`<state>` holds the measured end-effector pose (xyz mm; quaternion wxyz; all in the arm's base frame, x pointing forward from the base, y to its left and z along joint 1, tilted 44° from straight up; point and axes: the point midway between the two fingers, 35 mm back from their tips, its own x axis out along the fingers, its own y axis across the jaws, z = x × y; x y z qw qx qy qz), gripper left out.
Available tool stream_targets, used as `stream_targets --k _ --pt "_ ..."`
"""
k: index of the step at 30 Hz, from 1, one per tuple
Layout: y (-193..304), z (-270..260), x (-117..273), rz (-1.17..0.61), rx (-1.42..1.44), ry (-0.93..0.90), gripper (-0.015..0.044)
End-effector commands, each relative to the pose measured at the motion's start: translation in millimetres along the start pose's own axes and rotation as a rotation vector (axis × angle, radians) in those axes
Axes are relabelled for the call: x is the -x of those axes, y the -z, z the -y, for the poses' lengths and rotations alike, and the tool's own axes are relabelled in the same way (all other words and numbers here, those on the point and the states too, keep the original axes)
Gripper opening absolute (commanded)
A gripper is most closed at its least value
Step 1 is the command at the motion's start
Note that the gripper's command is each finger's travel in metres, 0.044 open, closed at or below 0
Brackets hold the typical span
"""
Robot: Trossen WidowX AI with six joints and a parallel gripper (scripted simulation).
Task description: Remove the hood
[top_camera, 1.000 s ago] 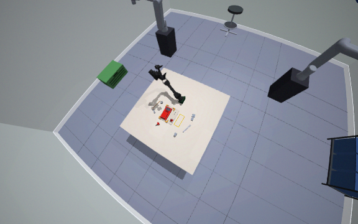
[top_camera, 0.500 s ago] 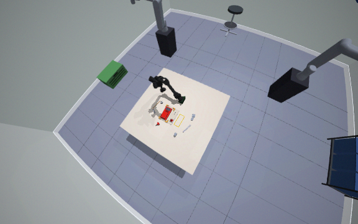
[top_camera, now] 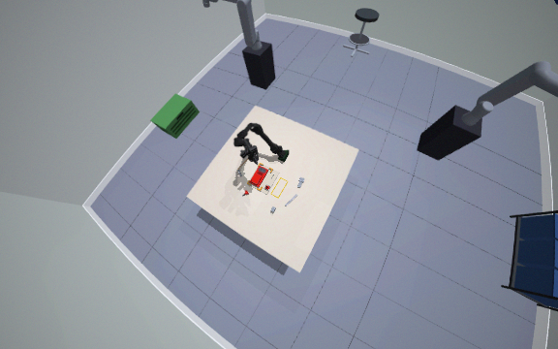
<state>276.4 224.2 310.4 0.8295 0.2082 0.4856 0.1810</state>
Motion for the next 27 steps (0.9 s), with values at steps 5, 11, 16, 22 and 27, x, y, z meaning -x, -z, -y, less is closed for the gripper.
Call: stream_targets --k 5,11,16,22,27 --pt "-18.3 90.6 -38.7 -0.029 0.033 0.408 0.0440" --pt "-24.6 160.8 -49.0 -0.110 0.085 0.715 0.0440" --pt "-24.9 221.3 -49.3 -0.240 0.156 0.985 0.0440" --pt "-23.4 282.3 -39.1 -0.448 0.269 1.261 0.0440" --pt "-23.2 288.5 -37.5 -0.475 0.284 1.289 0.0440"
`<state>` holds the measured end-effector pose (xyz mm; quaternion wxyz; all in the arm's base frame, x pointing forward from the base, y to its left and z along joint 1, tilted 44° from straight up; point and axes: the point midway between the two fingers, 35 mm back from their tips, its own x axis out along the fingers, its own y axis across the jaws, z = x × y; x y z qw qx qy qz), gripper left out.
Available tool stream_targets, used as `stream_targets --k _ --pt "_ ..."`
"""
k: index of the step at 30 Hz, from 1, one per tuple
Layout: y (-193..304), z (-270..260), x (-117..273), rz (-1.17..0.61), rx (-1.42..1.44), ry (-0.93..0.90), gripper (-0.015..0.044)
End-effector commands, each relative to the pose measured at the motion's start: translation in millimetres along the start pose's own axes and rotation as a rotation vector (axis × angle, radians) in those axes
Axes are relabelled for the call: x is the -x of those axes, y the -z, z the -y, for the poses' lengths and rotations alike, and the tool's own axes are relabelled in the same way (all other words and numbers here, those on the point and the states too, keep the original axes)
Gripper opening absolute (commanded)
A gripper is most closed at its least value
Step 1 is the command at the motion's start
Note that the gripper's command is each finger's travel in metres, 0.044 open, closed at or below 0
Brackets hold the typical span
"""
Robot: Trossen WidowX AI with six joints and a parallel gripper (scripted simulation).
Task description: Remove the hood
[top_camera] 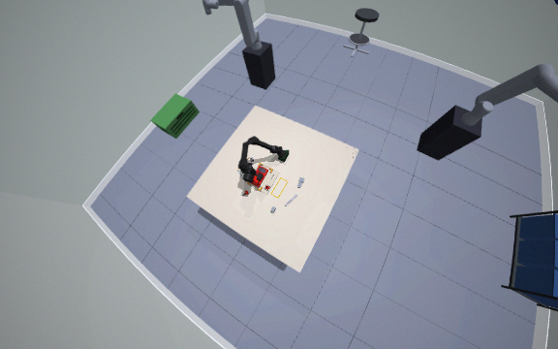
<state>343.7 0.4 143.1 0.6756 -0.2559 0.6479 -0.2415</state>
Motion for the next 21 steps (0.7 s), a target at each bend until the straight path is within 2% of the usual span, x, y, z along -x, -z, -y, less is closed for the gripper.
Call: stream_targets --k 1,21 --pt "1.3 4.2 -4.0 -0.014 0.033 0.036 0.0440" --pt "0.6 4.4 -14.4 -0.014 0.032 0.035 0.0440"
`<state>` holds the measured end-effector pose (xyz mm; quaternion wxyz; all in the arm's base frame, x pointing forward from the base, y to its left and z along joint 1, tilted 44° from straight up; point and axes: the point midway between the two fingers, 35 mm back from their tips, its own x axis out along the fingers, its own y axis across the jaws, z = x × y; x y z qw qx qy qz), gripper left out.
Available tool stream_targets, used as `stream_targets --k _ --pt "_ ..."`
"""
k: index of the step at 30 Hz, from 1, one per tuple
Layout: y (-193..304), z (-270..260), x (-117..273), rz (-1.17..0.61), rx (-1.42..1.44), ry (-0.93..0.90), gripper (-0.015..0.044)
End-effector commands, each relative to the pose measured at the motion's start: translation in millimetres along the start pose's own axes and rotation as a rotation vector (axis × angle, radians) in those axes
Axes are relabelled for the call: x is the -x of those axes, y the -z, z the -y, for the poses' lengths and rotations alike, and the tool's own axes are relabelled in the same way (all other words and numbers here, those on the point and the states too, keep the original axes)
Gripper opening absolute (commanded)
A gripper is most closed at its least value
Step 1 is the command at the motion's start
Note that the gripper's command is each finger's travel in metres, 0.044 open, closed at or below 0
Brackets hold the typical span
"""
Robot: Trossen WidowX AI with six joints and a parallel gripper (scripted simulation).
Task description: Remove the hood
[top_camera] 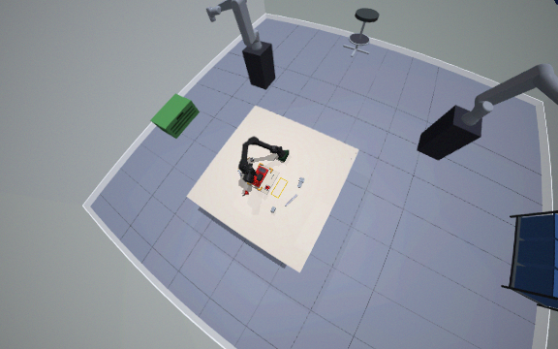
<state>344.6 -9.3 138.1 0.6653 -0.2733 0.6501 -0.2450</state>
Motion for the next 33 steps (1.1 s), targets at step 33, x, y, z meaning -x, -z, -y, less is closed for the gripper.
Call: stream_targets --k 33 --pt "1.5 0.5 -27.9 -0.004 0.007 0.005 0.0440"
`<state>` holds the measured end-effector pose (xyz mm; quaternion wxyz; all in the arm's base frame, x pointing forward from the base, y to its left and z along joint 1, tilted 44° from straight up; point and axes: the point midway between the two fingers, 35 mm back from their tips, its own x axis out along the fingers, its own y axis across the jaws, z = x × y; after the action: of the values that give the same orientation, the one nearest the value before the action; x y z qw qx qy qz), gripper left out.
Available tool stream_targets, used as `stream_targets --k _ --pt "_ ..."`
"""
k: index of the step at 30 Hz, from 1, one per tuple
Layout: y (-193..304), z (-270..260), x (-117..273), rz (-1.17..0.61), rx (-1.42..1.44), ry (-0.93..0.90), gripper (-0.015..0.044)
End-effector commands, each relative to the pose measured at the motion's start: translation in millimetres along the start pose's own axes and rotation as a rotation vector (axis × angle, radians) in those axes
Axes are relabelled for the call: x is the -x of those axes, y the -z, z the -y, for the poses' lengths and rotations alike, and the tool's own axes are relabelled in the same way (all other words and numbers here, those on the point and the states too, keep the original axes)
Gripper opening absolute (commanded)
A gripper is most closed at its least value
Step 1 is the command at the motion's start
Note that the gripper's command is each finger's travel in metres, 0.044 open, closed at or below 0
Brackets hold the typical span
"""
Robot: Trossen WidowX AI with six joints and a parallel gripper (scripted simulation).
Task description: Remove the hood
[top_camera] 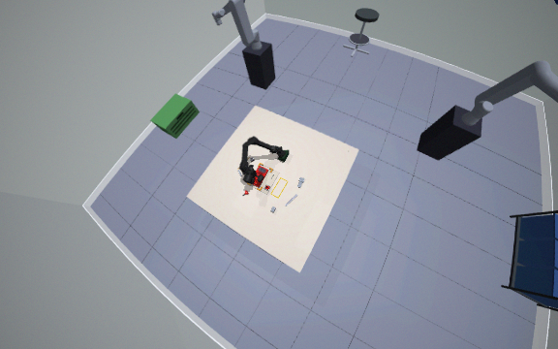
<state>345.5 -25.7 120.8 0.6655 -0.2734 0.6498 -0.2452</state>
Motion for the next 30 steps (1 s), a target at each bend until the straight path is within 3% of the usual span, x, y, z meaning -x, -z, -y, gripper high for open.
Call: stream_targets --k 1,30 --pt "1.7 0.3 -4.9 -0.005 0.007 0.004 0.0440" --pt "3.8 0.8 -23.3 -0.005 0.007 0.006 0.0440"
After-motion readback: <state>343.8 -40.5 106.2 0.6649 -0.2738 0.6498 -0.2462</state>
